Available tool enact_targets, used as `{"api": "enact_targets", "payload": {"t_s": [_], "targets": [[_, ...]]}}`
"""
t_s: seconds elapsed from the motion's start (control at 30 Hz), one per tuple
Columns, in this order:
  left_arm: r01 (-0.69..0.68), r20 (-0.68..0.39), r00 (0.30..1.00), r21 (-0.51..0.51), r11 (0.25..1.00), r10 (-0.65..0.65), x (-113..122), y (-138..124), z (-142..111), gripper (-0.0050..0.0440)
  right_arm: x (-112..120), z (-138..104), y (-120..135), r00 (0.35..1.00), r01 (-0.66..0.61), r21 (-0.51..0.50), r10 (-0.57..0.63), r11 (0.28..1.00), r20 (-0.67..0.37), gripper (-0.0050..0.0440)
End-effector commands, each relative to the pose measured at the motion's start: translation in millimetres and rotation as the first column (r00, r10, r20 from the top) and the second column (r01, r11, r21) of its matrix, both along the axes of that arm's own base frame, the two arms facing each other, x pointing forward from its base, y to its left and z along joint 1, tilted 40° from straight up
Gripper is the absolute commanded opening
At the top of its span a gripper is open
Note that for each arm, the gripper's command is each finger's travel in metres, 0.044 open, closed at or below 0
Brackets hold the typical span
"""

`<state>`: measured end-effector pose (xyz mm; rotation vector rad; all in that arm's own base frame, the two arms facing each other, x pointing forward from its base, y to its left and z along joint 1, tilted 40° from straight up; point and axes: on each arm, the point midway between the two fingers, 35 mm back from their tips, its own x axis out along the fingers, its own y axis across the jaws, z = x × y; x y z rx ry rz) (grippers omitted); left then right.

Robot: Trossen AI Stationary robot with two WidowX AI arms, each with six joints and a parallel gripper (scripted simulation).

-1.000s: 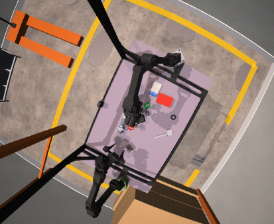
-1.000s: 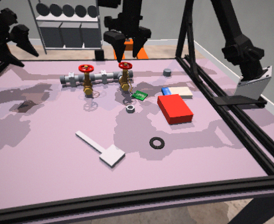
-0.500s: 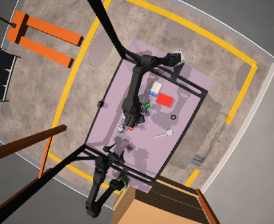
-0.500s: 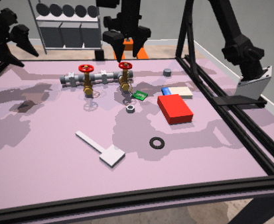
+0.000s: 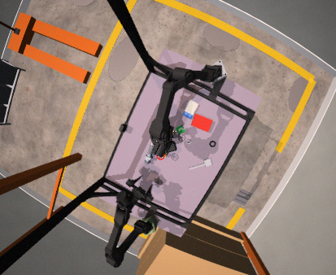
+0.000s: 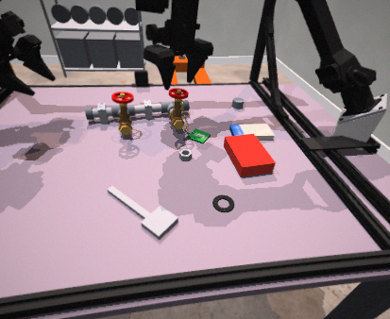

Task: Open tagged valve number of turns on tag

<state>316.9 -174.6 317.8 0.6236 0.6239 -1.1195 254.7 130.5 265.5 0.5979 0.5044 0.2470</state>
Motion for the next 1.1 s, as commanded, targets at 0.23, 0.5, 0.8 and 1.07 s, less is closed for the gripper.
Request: {"api": "enact_targets", "payload": {"t_s": [0.23,0.5,0.8,1.07], "targets": [[-0.004,-0.012,1.000,0.006,1.000,0.004,6,-9,-15,0.0400,0,1,0,1.000,0.000,0.002,0.000,1.000,0.002,0.0400],[-0.004,-0.011,1.000,0.007,1.000,0.004,10,-17,-24,0.0400,0,1,0,1.000,0.000,0.002,0.000,1.000,0.002,0.0400],[-0.005,-0.011,1.000,0.006,1.000,0.005,13,-24,-32,0.0400,0,1,0,1.000,0.000,0.002,0.000,1.000,0.002,0.0400],[-0.005,-0.011,1.000,0.006,1.000,0.005,16,-31,-41,0.0400,0,1,0,1.000,0.000,0.002,0.000,1.000,0.002,0.0400]]}}
